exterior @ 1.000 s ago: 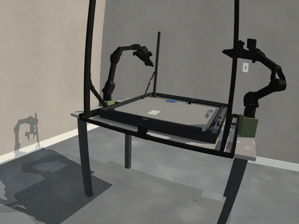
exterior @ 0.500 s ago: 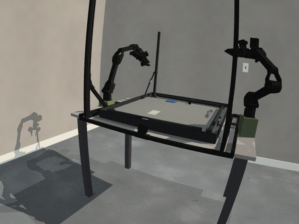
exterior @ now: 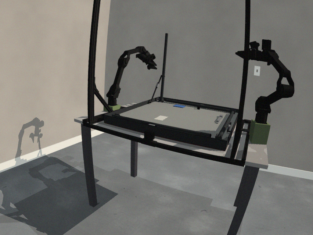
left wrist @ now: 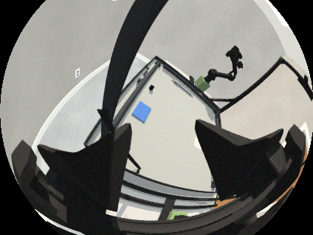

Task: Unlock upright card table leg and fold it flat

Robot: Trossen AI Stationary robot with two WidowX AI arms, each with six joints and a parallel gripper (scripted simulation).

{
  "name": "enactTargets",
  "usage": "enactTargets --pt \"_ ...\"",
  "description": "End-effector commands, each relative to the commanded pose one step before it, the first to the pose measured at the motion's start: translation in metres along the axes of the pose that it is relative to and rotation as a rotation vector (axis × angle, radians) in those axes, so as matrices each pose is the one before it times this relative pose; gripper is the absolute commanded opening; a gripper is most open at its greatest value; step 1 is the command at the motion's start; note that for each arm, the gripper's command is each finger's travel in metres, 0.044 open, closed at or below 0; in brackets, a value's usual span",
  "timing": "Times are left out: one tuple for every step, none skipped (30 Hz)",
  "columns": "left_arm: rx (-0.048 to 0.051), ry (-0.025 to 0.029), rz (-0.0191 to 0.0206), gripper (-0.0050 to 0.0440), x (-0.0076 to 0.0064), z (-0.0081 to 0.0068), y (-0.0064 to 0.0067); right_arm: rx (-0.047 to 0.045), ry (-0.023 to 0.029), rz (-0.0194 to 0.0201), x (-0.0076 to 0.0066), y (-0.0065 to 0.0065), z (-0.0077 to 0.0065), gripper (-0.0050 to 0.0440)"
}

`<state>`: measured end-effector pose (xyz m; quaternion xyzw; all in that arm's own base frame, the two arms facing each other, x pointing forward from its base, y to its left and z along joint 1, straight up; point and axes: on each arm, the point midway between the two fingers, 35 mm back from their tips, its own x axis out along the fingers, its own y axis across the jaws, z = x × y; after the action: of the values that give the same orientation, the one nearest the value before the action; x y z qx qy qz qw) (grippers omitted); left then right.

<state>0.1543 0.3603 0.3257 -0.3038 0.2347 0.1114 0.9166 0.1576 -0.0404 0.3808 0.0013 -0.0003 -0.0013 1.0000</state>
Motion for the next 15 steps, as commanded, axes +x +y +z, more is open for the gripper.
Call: enactTargets --pt "-0.00888 0.00290 -0.00671 0.0290 0.00208 -0.00086 0.00350 -0.00266 0.00058 0.00264 -0.00004 0.00043 0.00015 0.0400" --pt "0.00000 0.00000 0.00000 0.0290 0.00000 0.00000 0.00000 0.00000 0.00000 0.00000 0.00000 0.00000 0.00000 0.0400" --pt "0.00000 0.00000 0.00000 0.0290 0.00000 0.00000 0.00000 0.00000 0.00000 0.00000 0.00000 0.00000 0.00000 0.0400" --pt "-0.00056 0.00023 -0.00008 0.0290 0.00056 -0.00090 0.00134 0.00000 0.00000 0.00000 0.00000 0.00000 0.00000 0.0400" --pt "-0.00168 0.00069 -0.00026 0.0290 0.00169 -0.00276 0.00399 0.00000 0.00000 0.00000 0.00000 0.00000 0.00000 0.0400" --pt "-0.00280 0.00111 -0.00047 0.0290 0.00283 -0.00480 0.00653 0.00000 0.00000 0.00000 0.00000 0.00000 0.00000 0.0400" --pt "-0.00341 0.00129 -0.00061 0.0290 0.00346 -0.00619 0.00775 0.00000 0.00000 0.00000 0.00000 0.00000 0.00000 0.0400" --pt "-0.00342 0.00123 -0.00066 0.0290 0.00348 -0.00656 0.00751 0.00000 0.00000 0.00000 0.00000 0.00000 0.00000 0.0400" --pt "-0.00343 0.00116 -0.00071 0.0290 0.00349 -0.00691 0.00726 0.00000 0.00000 0.00000 0.00000 0.00000 0.00000 0.0400" --pt "-0.00343 0.00110 -0.00076 0.0290 0.00350 -0.00726 0.00700 0.00000 0.00000 0.00000 0.00000 0.00000 0.00000 0.0400" --pt "-0.00344 0.00103 -0.00081 0.0290 0.00350 -0.00759 0.00672 0.00000 0.00000 0.00000 0.00000 0.00000 0.00000 0.0400" --pt "-0.00345 0.00096 -0.00085 0.0290 0.00351 -0.00791 0.00642 0.00000 0.00000 0.00000 0.00000 0.00000 0.00000 0.0400" --pt "-0.00345 0.00090 -0.00090 0.0290 0.00350 -0.00823 0.00612 0.00000 0.00000 0.00000 0.00000 0.00000 0.00000 0.0400" --pt "-0.00346 0.00083 -0.00094 0.0290 0.00350 -0.00853 0.00580 0.00000 0.00000 0.00000 0.00000 0.00000 0.00000 0.0400" --pt "-0.00493 0.00137 -0.00159 0.0290 0.00323 -0.00864 0.00501 0.00000 0.00000 0.00000 0.00000 0.00000 0.00000 0.0400"
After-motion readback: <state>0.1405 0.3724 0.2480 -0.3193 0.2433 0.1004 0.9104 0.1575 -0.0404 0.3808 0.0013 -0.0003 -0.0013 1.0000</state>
